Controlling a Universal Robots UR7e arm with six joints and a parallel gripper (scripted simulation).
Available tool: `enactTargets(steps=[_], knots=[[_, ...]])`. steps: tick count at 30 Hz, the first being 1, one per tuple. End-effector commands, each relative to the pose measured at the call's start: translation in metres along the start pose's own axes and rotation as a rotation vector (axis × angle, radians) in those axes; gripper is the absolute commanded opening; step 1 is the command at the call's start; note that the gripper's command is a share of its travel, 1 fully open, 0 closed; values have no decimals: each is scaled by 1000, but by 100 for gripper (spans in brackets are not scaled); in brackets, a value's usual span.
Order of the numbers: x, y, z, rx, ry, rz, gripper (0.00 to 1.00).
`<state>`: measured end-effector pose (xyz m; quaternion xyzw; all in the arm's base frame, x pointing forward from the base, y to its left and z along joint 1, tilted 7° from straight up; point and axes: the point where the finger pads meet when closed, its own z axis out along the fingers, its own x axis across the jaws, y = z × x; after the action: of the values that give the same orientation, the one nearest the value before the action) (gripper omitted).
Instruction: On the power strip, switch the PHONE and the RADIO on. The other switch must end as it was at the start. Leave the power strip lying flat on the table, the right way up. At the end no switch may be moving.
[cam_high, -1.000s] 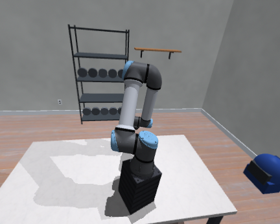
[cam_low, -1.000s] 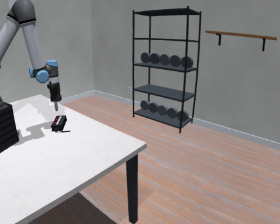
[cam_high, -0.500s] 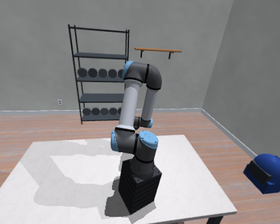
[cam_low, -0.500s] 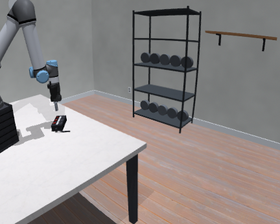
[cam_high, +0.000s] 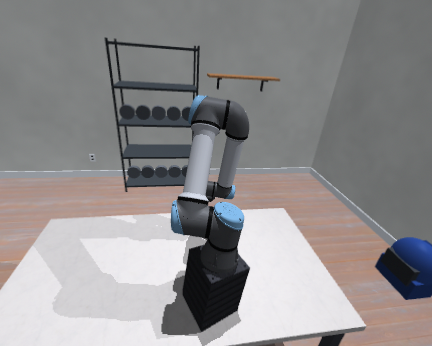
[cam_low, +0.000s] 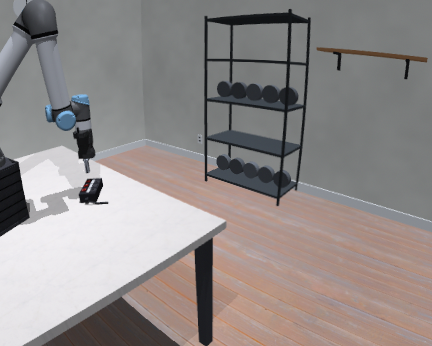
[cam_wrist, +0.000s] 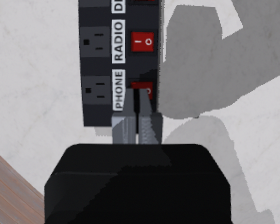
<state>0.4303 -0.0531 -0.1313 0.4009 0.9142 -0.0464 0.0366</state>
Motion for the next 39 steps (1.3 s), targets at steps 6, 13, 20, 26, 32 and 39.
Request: enactTargets(steps=[6,13,20,26,32,39], knots=[[0,0,12,-1,-1,0,0],[0,0,19,-1,-1,0,0],[0,1,27,-1,-1,0,0],[0,1,32,-1,-1,0,0],[0,1,34,-1,-1,0,0],[0,1,35,-1,-1,0,0]])
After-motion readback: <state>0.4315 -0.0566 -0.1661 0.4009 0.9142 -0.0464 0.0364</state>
